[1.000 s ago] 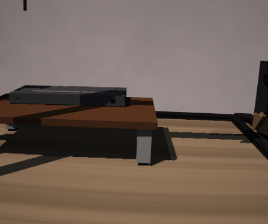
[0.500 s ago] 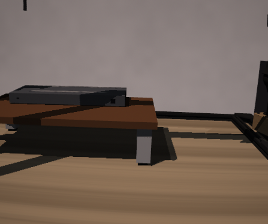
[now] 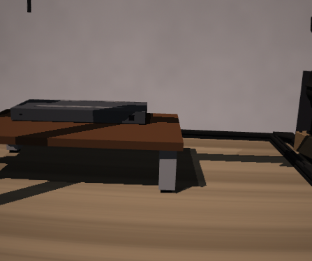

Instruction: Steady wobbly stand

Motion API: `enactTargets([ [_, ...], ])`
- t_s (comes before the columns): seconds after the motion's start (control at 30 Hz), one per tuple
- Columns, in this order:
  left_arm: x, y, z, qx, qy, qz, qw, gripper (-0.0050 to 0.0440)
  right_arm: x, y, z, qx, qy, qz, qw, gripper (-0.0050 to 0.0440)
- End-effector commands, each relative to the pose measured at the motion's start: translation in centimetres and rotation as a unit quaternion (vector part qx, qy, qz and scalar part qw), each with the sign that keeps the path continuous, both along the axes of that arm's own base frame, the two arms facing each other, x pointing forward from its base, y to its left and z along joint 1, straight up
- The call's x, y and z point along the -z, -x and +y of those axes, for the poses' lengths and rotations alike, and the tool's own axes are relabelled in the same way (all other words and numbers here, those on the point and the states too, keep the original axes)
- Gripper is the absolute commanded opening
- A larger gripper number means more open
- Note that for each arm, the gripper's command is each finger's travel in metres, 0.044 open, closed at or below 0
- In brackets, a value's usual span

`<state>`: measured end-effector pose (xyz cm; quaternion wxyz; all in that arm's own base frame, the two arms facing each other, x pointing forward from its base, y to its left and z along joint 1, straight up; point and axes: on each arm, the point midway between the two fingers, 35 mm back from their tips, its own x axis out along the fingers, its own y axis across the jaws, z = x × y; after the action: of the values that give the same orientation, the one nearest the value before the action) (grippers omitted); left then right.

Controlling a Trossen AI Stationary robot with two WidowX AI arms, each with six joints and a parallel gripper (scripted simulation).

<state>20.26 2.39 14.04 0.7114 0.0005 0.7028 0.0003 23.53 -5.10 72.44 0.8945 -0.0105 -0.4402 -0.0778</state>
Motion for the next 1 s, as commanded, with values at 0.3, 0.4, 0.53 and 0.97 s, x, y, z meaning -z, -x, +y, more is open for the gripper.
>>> enactTargets([
  [0.3,0.0,0.0,0.0,0.0,0.0,0.0,1.0,0.044,9.5,-8.6,-1.4,-0.012,-0.048,0.195,0.979,0.044],
  [0.4,0.0,0.0,0.0,0.0,0.0,0.0,1.0,0.044,11.8,-10.2,-1.7,-0.012,-0.058,0.241,0.969,0.044],
  [0.53,0.0,0.0,0.0,0.0,0.0,0.0,1.0,0.044,17.6,-12.7,-2.0,-0.017,-0.082,0.337,0.938,0.044],
  [0.97,0.0,0.0,0.0,0.0,0.0,0.0,1.0,0.044,26.4,-14.5,-2.1,-0.019,-0.113,0.471,0.875,0.044],
])
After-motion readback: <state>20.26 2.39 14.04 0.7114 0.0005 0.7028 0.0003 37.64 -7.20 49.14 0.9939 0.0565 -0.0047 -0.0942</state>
